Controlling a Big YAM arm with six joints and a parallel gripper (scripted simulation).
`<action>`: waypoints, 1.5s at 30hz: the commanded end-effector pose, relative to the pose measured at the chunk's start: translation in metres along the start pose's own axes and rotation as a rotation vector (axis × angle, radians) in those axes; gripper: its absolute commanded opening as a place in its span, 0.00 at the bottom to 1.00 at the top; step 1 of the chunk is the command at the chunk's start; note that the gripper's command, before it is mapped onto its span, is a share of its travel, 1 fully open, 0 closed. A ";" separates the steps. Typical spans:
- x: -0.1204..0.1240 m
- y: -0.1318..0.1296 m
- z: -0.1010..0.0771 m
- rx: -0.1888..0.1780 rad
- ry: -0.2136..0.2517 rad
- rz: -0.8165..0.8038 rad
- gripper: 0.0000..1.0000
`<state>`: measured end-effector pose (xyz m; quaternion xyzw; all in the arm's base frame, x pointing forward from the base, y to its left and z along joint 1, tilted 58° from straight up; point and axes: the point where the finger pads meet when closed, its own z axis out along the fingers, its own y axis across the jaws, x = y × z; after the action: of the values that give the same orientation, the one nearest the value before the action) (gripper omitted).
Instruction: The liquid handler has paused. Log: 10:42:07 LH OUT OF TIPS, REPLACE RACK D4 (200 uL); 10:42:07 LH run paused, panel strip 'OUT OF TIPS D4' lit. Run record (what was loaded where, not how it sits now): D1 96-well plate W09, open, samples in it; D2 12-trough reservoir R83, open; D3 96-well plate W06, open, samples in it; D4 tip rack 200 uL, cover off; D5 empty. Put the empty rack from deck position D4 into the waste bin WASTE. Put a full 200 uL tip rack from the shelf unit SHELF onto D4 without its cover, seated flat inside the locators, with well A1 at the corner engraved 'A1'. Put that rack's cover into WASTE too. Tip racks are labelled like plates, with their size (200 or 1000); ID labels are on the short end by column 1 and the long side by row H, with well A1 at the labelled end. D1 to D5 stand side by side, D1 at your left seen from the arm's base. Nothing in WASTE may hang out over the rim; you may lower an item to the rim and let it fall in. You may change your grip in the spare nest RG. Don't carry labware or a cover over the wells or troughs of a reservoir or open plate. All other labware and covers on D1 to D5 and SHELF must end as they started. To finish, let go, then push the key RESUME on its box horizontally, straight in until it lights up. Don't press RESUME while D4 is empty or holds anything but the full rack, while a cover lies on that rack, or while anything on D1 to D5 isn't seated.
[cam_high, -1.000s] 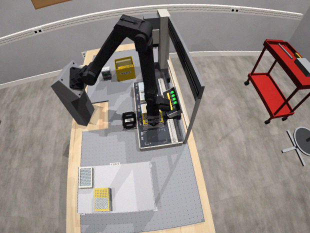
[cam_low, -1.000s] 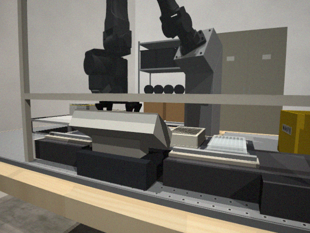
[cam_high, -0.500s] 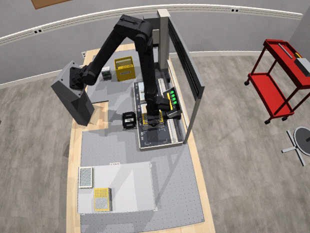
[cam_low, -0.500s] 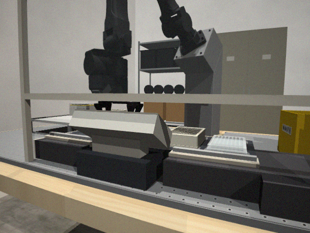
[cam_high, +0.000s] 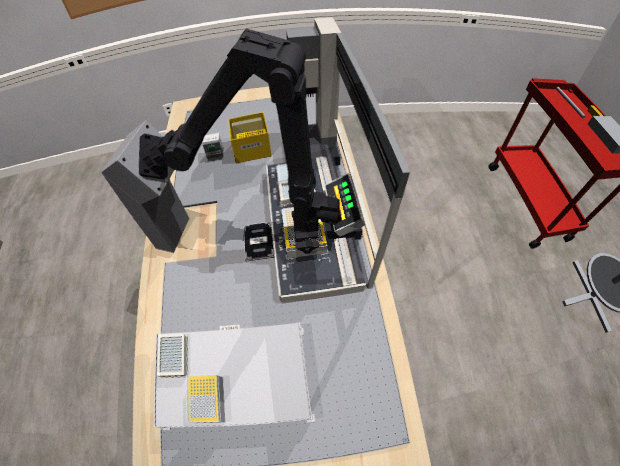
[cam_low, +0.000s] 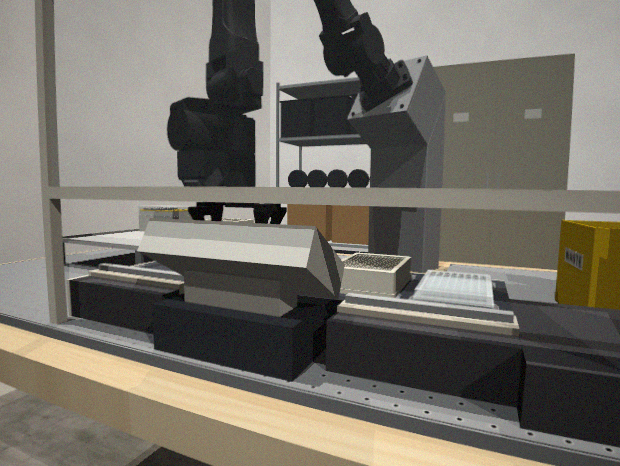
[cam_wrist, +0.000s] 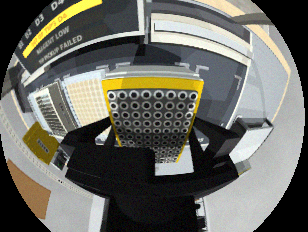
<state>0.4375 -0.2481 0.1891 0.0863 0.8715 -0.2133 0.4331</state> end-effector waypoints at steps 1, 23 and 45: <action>-0.007 -0.003 -0.002 0.004 -0.018 0.000 1.00; -0.010 -0.007 -0.010 0.011 -0.024 -0.007 1.00; -0.007 0.001 -0.043 -0.002 -0.020 -0.008 1.00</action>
<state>0.4142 -0.2354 0.2080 0.0862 0.8705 -0.2141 0.4348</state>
